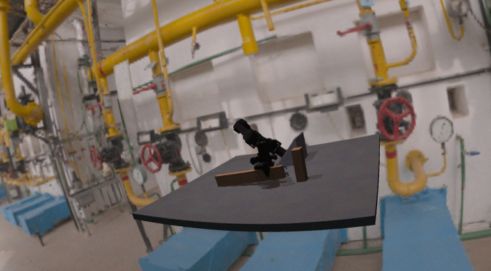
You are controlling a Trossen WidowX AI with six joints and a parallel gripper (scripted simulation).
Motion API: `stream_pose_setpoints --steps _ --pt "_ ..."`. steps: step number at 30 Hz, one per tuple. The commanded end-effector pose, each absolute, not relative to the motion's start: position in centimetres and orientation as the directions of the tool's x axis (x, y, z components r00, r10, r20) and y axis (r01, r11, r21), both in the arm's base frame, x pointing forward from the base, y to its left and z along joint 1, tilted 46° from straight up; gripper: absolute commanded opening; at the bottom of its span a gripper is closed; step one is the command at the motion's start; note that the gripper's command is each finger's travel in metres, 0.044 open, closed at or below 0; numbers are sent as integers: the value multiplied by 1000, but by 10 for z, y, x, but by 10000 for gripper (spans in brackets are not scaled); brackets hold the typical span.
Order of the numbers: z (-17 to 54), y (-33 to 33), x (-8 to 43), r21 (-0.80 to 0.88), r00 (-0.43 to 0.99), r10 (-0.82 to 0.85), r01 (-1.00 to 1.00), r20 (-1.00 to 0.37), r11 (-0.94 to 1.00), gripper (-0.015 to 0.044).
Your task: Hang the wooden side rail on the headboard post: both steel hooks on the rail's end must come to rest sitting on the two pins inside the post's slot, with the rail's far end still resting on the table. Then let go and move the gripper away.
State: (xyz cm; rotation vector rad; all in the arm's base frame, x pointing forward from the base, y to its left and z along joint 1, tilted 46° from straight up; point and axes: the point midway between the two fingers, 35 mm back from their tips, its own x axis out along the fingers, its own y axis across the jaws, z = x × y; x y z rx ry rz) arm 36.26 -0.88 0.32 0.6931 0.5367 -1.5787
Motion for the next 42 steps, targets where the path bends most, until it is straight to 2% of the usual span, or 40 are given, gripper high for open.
stream_pose_setpoints --steps 1,42 --pt "5 -3 365 65 -37 -707 991 -706 -116 0" --pt "1 -1 366 65 -37 -707 991 -706 -116 0"
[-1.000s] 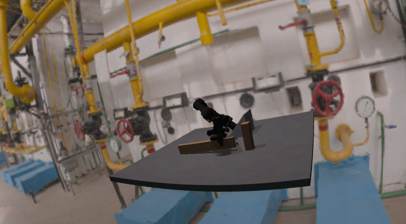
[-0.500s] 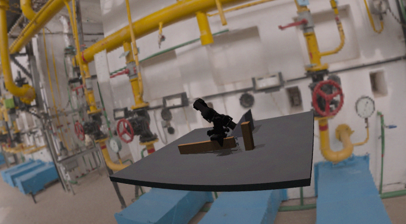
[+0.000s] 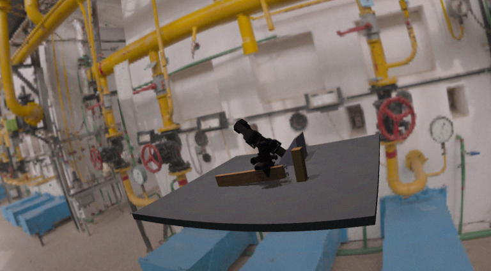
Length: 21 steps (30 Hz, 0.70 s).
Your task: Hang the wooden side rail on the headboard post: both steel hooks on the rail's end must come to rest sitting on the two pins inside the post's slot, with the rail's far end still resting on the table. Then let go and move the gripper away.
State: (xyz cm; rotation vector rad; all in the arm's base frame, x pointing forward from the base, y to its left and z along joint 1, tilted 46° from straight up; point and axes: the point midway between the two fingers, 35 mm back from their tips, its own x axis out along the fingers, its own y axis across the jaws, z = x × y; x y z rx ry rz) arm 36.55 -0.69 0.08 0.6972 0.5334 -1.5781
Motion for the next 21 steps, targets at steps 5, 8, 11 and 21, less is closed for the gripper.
stream_pose_setpoints --steps 5,8,11,21 --pt "0 -1 366 65 -37 -707 991 -706 -116 0" --pt "0 -1 365 65 -37 -707 991 -706 -116 0" --pt "-1 -1 365 65 -37 -707 991 -706 -116 0" --pt "-1 -1 366 65 -37 -707 991 -706 -116 0"
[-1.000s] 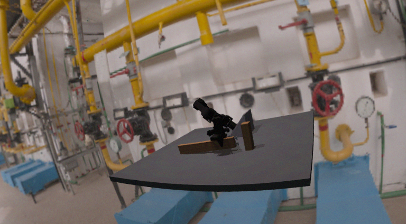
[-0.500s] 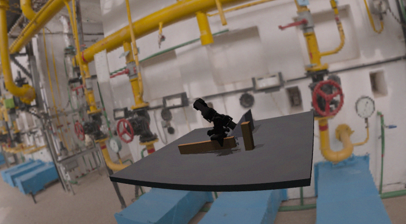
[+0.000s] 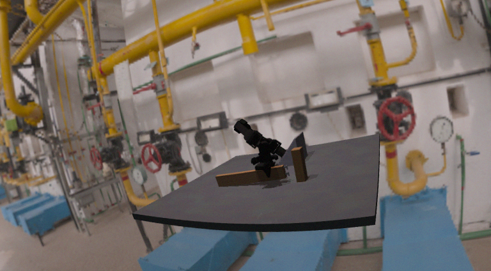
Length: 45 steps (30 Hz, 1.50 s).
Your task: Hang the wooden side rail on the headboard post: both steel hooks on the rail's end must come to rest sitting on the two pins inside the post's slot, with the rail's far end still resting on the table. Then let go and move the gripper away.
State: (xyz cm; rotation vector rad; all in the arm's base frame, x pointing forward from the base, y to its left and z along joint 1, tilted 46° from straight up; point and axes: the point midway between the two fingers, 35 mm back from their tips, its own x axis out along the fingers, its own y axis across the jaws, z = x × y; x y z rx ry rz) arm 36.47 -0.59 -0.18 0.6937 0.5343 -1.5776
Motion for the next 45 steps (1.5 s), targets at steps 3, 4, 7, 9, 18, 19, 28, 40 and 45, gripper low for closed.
stream_pose_setpoints --steps 3,4,7,9,18,19,28,40,45 --pt "-1 0 367 65 -37 -707 991 -706 -116 0" --pt "-1 0 367 65 -37 -707 991 -706 -116 0" --pt "-1 0 367 65 -37 -707 991 -706 -116 0" --pt "-1 0 367 65 -37 -707 991 -706 -116 0" --pt "-1 2 368 65 -37 -707 991 -706 -116 0" --pt "-1 2 367 65 -37 -707 991 -706 -116 0" --pt "-2 3 367 65 -37 -707 991 -706 -116 0" --pt "-2 4 368 65 -37 -707 991 -706 -116 0" --pt "-3 4 367 65 -37 -707 991 -706 -116 0"
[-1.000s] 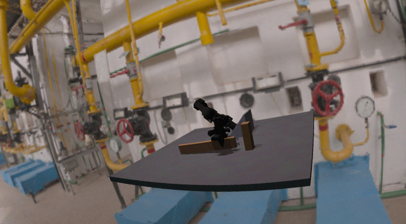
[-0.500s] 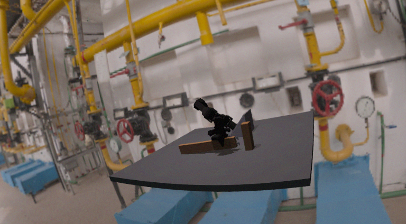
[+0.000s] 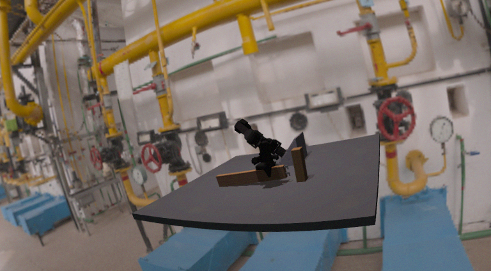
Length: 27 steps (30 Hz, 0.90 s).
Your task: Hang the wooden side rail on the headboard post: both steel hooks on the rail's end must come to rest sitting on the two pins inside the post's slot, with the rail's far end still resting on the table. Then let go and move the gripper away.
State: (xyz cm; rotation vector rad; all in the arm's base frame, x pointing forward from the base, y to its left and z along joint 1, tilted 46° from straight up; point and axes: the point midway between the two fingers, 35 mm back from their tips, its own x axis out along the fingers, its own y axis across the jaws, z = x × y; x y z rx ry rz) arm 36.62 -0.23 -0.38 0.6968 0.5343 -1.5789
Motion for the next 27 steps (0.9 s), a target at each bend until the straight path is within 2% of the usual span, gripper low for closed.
stream_pose_setpoints --steps 1,27 --pt "-3 4 367 65 -37 -707 991 -706 -116 0" --pt "-6 4 367 65 -37 -707 991 -706 -116 0"
